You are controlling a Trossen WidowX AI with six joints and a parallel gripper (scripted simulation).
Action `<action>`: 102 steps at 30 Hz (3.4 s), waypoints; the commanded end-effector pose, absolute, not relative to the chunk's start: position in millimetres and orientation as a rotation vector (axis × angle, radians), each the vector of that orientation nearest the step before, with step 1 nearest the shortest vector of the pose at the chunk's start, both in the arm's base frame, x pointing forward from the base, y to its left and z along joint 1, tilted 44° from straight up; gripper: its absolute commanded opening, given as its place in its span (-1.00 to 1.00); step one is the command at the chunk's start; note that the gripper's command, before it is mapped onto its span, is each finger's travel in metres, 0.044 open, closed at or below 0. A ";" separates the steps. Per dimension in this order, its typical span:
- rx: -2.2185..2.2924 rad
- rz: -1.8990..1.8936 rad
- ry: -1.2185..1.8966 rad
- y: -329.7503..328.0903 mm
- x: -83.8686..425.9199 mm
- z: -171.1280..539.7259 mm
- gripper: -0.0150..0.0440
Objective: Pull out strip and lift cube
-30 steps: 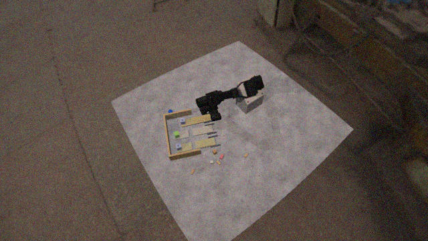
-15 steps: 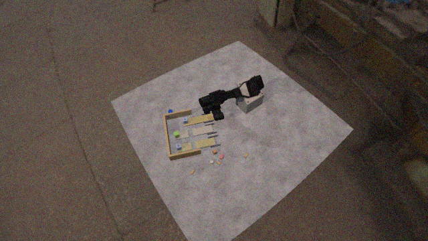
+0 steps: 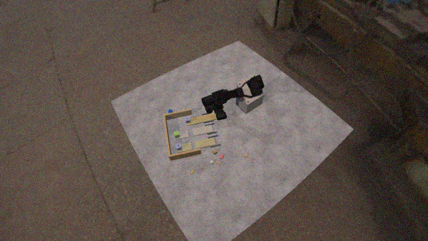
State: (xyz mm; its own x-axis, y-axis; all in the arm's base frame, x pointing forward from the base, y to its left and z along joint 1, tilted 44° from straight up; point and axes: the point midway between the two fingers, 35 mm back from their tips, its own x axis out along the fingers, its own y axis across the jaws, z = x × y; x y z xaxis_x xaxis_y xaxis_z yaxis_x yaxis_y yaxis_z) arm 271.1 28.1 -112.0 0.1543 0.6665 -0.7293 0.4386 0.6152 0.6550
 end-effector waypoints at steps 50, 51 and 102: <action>0.992 0.223 1.512 58.9 216.1 -100.6 -0.49; 0.992 0.223 1.512 59.2 215.5 -100.4 -0.49; 0.993 0.222 1.514 70.4 191.9 -94.0 -0.49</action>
State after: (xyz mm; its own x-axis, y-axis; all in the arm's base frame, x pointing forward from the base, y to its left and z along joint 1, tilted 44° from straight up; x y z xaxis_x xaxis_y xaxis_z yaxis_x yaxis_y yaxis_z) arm 203.7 61.4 -94.4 0.1559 0.6664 -0.7291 0.4412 0.6135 0.6550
